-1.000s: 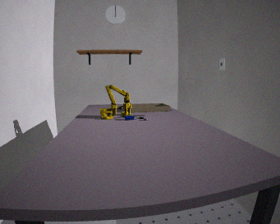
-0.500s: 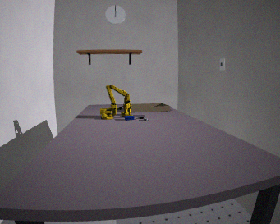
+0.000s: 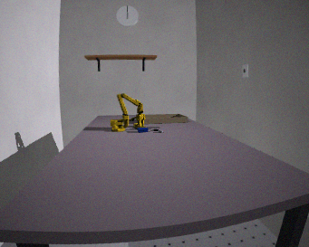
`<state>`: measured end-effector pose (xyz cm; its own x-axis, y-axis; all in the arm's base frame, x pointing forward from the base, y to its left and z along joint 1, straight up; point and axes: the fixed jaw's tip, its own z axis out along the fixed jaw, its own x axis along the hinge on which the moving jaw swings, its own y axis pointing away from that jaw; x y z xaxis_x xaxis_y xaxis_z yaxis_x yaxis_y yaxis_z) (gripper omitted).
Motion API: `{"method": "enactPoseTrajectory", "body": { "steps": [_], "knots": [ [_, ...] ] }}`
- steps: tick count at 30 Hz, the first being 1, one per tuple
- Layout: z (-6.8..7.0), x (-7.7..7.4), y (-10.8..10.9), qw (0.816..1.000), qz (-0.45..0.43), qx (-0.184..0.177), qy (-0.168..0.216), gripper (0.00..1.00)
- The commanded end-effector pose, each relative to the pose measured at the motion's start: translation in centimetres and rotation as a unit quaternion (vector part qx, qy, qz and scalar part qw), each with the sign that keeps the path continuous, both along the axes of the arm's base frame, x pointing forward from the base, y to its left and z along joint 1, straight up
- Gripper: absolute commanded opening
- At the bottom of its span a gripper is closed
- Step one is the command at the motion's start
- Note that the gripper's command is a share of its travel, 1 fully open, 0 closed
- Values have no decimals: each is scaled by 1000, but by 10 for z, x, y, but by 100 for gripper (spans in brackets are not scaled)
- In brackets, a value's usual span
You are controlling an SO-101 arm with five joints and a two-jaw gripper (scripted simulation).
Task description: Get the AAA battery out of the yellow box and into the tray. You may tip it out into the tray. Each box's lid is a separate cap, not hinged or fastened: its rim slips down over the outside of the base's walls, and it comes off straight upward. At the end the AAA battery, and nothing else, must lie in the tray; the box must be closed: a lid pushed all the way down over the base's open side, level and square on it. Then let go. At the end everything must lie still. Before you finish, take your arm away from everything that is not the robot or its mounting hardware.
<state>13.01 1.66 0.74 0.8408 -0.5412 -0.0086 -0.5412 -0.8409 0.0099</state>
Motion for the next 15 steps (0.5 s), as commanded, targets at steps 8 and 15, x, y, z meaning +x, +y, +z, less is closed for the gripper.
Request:
{"method": "enactPoseTrajectory", "body": {
  "steps": [8,15],
  "knots": [
    [0,2,0,1000,-4,2,-7,27],
    [0,2,0,1000,-4,2,-7,24]
  ]
}}
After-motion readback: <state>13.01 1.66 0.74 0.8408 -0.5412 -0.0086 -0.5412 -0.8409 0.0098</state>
